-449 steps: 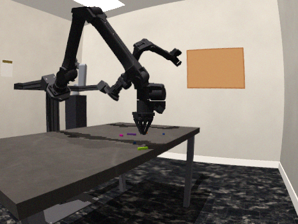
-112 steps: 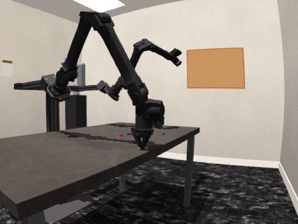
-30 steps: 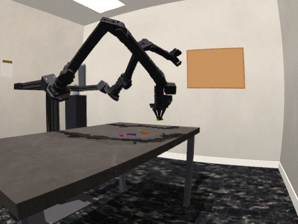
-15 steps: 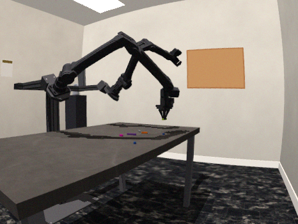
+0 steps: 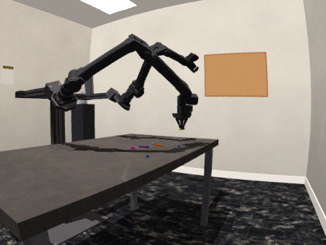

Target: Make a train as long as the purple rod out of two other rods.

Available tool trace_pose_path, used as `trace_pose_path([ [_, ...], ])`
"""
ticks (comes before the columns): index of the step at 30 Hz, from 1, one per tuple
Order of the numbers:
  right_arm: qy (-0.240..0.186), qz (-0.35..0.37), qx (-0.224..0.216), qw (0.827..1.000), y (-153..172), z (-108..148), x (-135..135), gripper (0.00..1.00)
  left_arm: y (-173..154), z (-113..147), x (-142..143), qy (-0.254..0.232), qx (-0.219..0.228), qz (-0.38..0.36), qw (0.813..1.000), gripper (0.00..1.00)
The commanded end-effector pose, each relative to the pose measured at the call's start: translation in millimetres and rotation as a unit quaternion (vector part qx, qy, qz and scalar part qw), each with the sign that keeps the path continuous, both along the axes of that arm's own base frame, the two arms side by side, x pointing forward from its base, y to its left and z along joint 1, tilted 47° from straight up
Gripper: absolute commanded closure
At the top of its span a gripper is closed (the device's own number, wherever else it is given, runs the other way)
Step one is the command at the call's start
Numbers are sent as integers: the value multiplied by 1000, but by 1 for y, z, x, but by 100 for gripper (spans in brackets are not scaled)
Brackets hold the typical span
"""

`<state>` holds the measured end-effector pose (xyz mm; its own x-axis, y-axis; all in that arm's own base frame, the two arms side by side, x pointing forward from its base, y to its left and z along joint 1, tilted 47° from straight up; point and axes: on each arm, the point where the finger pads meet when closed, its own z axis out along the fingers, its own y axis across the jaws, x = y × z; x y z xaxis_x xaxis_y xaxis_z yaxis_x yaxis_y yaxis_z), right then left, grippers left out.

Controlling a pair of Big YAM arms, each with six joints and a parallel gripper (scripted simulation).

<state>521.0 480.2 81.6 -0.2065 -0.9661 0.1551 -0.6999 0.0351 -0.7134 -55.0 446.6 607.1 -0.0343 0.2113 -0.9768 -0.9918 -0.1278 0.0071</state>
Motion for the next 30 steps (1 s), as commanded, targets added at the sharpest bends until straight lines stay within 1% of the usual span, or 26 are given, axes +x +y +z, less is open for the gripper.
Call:
trace_pose_path([
  [1, -2, -5, 4, 1000, 2, -3, 0, 96, -8, 7, -3, -2, 12, 2, 1000, 0],
  [4, -2, -11, 3, 1000, -7, -10, 12, 96, -8, 7, -3, -2, 12, 2, 1000, 0],
  [12, 0, -6, 0, 1000, -10, -19, 22, 96, -8, 7, -3, -2, 12, 2, 1000, 0],
  [18, -8, -6, 10, 1000, -10, -26, 46, 96, -8, 7, -3, -2, 12, 2, 1000, 0],
  [27, -8, -6, 9, 1000, -20, -51, 70, 96, -8, 7, -3, -2, 12, 2, 1000, 0],
  [29, -8, -6, 9, 1000, -20, -51, 70, 96, -8, 7, -3, -2, 12, 2, 1000, 0],
  [30, -8, 17, 9, 1000, 5, -49, 50, 96, -8, 7, -3, -2, 12, 2, 1000, 0],
])
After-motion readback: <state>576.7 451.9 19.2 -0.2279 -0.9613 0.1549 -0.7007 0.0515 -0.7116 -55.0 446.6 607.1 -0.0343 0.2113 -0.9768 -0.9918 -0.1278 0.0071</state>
